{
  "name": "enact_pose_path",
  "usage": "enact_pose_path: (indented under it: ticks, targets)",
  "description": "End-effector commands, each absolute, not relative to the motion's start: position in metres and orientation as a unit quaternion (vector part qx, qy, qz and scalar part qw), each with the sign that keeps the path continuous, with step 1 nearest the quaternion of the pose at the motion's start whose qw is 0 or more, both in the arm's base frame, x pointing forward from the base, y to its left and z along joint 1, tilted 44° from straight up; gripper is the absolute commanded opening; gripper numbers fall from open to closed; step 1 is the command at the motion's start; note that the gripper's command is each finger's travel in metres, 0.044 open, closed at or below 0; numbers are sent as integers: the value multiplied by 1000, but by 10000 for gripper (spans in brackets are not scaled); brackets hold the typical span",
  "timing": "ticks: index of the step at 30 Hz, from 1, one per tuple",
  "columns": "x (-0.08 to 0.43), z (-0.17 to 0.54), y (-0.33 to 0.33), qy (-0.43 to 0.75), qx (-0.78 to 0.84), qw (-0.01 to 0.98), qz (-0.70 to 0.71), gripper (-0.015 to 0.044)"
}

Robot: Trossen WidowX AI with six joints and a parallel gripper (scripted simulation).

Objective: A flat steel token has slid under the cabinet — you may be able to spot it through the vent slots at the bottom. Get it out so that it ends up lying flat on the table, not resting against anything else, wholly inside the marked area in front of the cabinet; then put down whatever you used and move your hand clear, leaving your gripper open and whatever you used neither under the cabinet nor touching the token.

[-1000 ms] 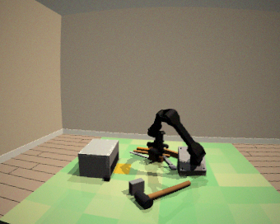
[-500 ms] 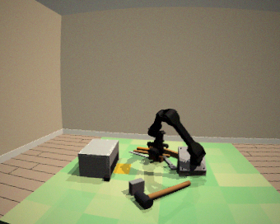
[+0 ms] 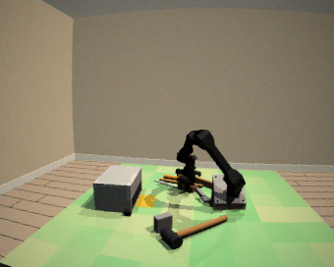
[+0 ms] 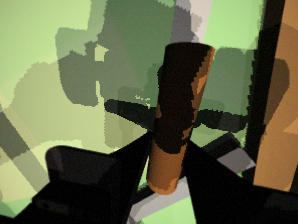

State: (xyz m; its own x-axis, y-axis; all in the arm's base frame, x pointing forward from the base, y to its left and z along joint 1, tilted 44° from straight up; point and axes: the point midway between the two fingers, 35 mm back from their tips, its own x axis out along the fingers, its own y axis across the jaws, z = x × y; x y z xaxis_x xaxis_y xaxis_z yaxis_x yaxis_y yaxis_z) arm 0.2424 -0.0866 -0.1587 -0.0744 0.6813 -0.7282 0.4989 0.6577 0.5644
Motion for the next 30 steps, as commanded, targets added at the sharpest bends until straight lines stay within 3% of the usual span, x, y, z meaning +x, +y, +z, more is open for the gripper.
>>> enact_pose_path:
  ticks: [1,30]
  targets:
    - [243,-160,-92,729,403,547,78,0]
    - [242,-168,-100,729,403,547,78,0]
